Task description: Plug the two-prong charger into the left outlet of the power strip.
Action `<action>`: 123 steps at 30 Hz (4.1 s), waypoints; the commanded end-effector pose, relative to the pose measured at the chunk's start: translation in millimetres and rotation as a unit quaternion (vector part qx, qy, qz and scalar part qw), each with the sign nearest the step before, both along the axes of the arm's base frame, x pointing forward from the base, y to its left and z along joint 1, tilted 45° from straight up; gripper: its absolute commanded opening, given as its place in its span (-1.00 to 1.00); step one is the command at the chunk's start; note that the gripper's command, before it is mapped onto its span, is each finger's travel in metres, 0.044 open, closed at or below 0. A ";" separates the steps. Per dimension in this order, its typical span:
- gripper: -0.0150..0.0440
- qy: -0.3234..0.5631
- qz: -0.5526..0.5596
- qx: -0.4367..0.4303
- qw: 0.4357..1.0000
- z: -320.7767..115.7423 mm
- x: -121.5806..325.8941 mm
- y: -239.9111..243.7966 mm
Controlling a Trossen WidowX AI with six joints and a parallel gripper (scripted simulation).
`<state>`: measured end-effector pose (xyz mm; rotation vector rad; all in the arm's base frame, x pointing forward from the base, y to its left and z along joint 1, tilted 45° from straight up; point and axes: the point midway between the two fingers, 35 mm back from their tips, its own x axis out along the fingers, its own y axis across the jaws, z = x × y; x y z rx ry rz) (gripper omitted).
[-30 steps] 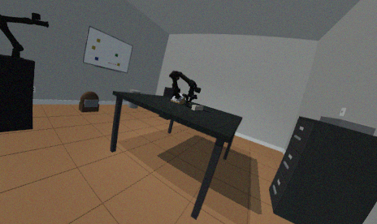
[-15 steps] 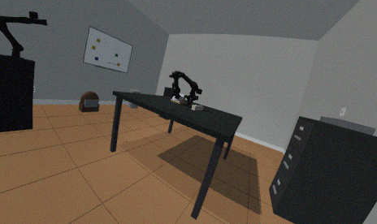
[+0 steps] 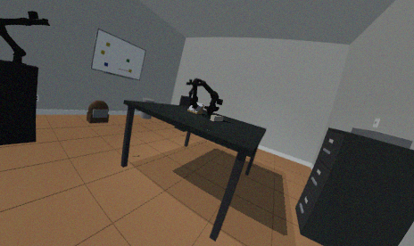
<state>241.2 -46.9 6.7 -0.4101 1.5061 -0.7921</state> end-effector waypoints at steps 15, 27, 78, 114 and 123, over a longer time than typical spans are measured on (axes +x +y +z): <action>-0.49 0.021 0.021 0.003 1.000 -9.1 13.2 3.7; -0.49 0.025 0.026 0.003 0.999 -10.8 27.3 3.3; -0.49 0.033 0.034 0.003 0.999 -12.6 53.8 0.0; -0.49 0.032 0.034 0.003 0.999 -12.0 62.7 -1.1; -0.49 0.032 0.034 0.003 0.999 -11.9 65.6 -1.5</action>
